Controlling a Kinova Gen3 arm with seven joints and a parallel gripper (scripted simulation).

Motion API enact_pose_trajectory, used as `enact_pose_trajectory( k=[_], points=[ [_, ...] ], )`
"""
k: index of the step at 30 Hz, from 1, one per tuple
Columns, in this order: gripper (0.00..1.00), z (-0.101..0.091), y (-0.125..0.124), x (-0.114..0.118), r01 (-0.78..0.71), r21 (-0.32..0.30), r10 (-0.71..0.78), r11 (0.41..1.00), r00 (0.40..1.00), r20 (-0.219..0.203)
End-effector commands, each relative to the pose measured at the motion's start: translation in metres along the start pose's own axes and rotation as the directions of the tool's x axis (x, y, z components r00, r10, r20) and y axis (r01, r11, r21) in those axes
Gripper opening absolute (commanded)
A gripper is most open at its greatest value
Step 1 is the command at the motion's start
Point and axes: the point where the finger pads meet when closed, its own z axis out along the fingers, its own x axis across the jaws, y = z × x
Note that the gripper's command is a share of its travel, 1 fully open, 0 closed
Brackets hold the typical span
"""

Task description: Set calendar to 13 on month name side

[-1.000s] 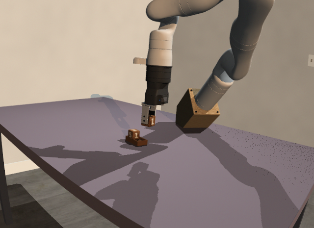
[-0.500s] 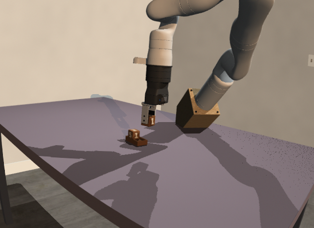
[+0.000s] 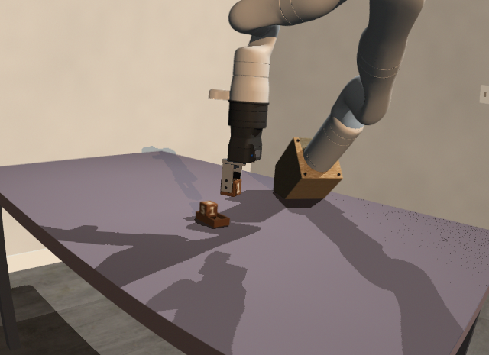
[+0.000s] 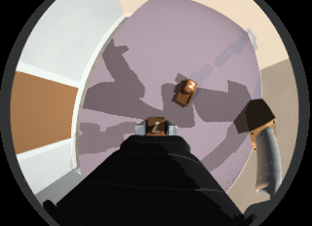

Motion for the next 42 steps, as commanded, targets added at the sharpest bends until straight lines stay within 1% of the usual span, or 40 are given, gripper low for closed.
enact_pose_trajectory(
  k=[1,7,13,15,16,22,30,32,38,42],
  points=[
    [0.60,-0.001,-0.002,0.002,0.031,0.003,-0.031,1.000,1.000,0.003],
    [0.60,-0.001,-0.003,0.007,0.169,0.004,-0.169,0.986,0.986,0.001],
    [0.60,-0.002,-0.003,0.013,0.331,0.005,-0.331,0.944,0.944,0.000],
    [0.60,-0.002,-0.003,0.013,0.331,0.005,-0.331,0.944,0.944,0.000],
    [0.60,-0.002,-0.003,0.015,0.359,0.005,-0.359,0.933,0.933,-0.001],
    [0.60,-0.002,-0.002,0.021,0.521,0.005,-0.521,0.853,0.853,-0.002],
    [0.60,-0.002,0.002,0.030,0.701,0.004,-0.701,0.713,0.713,-0.002],
    [0.60,-0.002,0.002,0.030,0.701,0.004,-0.701,0.713,0.713,-0.002],
    [0.60,-0.002,0.005,0.035,0.794,0.003,-0.794,0.608,0.608,-0.001],
    [0.60,-0.002,0.007,0.038,0.836,0.003,-0.836,0.549,0.549,0.000]
  ],
)
